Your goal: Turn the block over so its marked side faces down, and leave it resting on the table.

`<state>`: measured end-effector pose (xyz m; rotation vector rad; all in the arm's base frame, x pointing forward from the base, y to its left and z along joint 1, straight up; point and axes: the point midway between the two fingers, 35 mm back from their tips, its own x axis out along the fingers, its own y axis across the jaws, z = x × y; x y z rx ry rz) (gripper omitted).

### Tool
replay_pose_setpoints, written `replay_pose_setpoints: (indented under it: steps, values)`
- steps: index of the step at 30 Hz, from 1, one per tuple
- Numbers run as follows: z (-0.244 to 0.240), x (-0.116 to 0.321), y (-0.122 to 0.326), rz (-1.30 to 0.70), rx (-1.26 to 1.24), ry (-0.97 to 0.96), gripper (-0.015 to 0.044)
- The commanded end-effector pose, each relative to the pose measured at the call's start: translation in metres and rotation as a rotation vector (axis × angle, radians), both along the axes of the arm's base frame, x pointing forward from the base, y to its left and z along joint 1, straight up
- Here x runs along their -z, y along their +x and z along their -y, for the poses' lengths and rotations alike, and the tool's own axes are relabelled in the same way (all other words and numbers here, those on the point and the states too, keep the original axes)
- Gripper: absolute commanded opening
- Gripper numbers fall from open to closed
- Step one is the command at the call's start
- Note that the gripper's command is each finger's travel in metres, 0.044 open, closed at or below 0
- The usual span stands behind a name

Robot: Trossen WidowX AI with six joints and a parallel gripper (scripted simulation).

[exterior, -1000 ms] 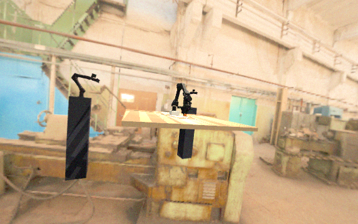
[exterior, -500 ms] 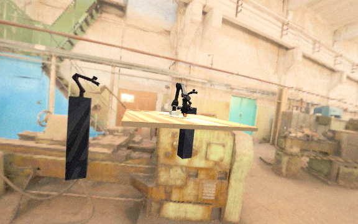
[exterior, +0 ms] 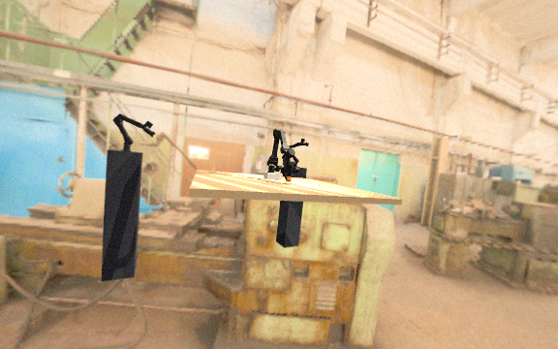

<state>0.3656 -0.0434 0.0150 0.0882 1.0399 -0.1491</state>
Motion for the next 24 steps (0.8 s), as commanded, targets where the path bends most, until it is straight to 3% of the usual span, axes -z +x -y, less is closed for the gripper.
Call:
replay_pose_setpoints:
  steps: [1,24]
  values:
    - [0.001,0.000,0.001,0.029,0.005,-0.007,0.0000]
    - [0.001,0.032,0.011,0.353,0.003,-0.063,0.0000]
